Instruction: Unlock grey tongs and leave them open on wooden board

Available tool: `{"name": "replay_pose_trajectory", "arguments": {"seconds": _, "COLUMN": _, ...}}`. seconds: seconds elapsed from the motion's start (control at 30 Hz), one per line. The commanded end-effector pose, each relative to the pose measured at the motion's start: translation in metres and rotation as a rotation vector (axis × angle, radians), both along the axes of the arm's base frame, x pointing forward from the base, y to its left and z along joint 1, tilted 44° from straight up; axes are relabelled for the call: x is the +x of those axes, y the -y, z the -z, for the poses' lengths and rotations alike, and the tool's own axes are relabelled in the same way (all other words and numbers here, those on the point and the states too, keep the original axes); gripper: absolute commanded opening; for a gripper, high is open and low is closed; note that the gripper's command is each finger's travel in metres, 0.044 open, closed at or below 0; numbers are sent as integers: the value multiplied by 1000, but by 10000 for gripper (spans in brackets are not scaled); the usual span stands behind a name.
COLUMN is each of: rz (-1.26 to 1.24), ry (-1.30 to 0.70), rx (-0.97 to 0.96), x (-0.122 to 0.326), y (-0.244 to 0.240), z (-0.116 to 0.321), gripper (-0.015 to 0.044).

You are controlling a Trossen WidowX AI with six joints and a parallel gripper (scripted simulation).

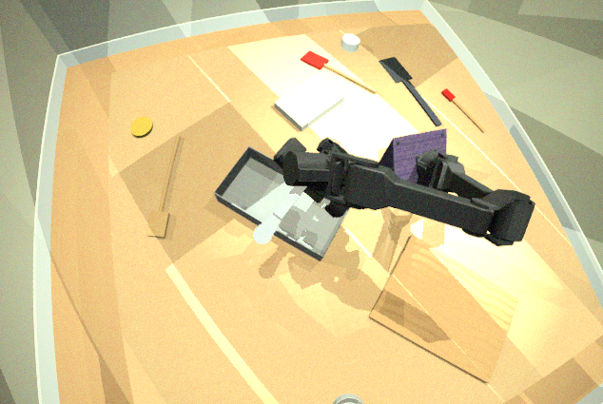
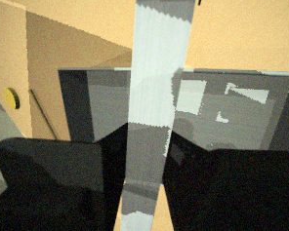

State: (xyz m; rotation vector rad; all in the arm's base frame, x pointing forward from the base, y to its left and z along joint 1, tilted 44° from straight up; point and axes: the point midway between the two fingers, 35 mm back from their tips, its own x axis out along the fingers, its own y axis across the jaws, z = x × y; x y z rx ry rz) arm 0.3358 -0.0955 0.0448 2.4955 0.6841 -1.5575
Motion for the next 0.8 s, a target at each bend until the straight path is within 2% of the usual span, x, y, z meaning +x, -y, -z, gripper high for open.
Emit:
{"name": "replay_pose_trajectory", "arguments": {"seconds": 0.0, "rz": -17, "ry": -6, "rx": 16, "x": 1, "y": 1, "z": -2, "gripper": -150}}
{"name": "replay_pose_trajectory", "arguments": {"seconds": 0.77, "rz": -218, "ry": -147, "rx": 373, "x": -6, "y": -8, "z": -5, "gripper": -150}}
